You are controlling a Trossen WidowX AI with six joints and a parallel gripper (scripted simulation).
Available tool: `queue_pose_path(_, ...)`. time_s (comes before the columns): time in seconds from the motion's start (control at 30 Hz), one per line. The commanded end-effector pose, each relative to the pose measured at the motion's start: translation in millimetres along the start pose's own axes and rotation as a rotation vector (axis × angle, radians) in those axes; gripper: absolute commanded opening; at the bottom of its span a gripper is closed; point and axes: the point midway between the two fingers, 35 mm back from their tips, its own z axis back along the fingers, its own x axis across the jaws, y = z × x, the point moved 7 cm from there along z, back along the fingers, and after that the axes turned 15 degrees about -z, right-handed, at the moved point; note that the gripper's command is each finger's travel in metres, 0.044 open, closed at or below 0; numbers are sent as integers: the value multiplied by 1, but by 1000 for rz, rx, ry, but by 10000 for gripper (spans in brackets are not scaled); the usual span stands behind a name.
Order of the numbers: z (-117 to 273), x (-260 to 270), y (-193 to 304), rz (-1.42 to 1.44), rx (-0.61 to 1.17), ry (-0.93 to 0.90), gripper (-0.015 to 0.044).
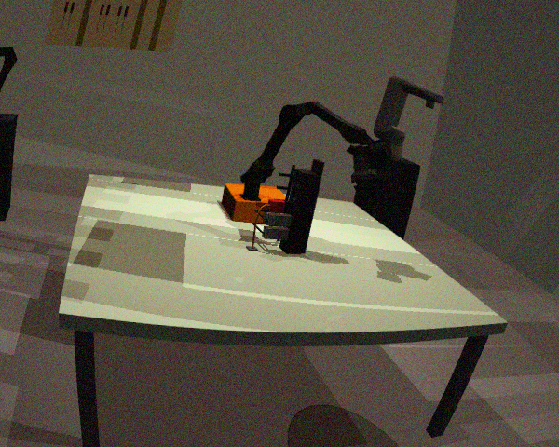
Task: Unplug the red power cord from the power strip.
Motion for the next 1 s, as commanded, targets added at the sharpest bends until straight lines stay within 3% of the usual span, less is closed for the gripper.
queue_pose_path(0.0,-11,-59,27,-381,90,11,160)
queue_pose_path(0.33,-7,-177,114,-1315,229,137,160)
queue_pose_path(0.67,21,-212,214,-2261,534,393,160)
queue_pose_path(0.97,24,-213,222,-2333,558,423,160)
